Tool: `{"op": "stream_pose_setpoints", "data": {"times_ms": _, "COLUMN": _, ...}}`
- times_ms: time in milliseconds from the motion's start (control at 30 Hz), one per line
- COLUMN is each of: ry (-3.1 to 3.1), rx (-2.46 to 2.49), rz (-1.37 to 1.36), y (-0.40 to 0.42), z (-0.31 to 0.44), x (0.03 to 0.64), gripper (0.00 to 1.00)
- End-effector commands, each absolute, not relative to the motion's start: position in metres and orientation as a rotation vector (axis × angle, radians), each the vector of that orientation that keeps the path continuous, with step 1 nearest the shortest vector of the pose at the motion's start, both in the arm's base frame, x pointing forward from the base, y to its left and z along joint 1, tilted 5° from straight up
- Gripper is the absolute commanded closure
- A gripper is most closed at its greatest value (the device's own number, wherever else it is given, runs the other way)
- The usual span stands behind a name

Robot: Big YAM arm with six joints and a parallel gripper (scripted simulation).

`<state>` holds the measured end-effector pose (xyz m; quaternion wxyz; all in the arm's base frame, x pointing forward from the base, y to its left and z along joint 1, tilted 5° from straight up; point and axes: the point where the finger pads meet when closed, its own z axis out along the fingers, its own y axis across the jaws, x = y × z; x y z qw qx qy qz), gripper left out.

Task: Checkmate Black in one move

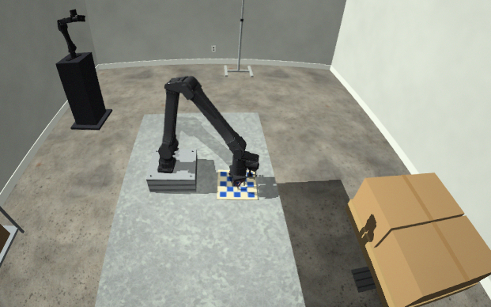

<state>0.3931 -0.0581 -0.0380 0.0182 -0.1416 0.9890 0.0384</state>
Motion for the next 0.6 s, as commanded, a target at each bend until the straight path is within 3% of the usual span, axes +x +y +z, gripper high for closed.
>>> {"op": "stream_pose_setpoints", "data": {"times_ms": 0, "ry": 3.062, "rx": -0.453, "rz": 0.112, "y": -0.0522, "z": -0.0372, "x": 0.3926, "gripper": 0.64}}
{"op": "stream_pose_setpoints", "data": {"times_ms": 567, "ry": 3.073, "rx": -0.456, "rz": 0.119, "y": -0.0521, "z": -0.0405, "x": 0.3911, "gripper": 0.64}}
